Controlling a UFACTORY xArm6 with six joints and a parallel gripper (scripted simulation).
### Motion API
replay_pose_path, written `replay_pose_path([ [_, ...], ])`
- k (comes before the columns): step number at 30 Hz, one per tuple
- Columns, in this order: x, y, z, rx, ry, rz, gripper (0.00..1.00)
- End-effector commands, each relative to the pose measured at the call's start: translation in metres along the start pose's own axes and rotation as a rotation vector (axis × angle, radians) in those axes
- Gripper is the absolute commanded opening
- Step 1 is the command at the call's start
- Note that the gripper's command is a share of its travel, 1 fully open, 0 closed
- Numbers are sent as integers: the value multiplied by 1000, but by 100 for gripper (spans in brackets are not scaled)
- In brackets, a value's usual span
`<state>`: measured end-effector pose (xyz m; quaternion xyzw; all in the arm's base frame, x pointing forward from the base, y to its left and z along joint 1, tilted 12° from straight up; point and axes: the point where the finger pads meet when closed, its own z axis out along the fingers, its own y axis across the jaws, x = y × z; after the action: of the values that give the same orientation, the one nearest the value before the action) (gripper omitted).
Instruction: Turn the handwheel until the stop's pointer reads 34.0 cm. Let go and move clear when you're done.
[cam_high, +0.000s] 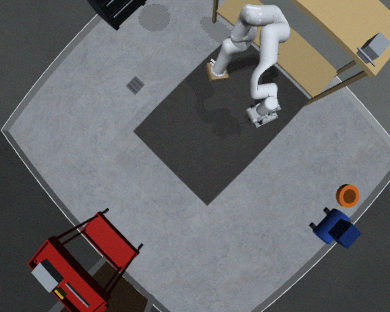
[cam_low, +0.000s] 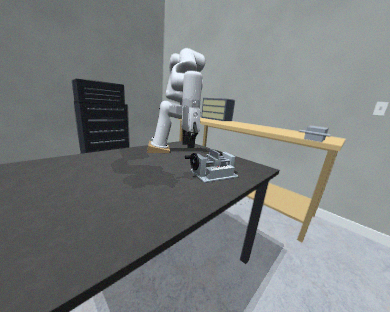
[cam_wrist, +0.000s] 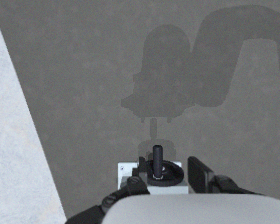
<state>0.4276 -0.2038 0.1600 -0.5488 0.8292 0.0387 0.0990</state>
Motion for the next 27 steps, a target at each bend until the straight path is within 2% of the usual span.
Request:
replay_pose_path([
  [1, 0, -1, -1, 5, 1, 0, 57],
  [9, 0, -1, 6, 5, 1, 0, 57],
  [21, 0, -2, 46, 5, 1, 0, 57],
  [27, 0, -2, 58, 5, 1, 0, 57],
])
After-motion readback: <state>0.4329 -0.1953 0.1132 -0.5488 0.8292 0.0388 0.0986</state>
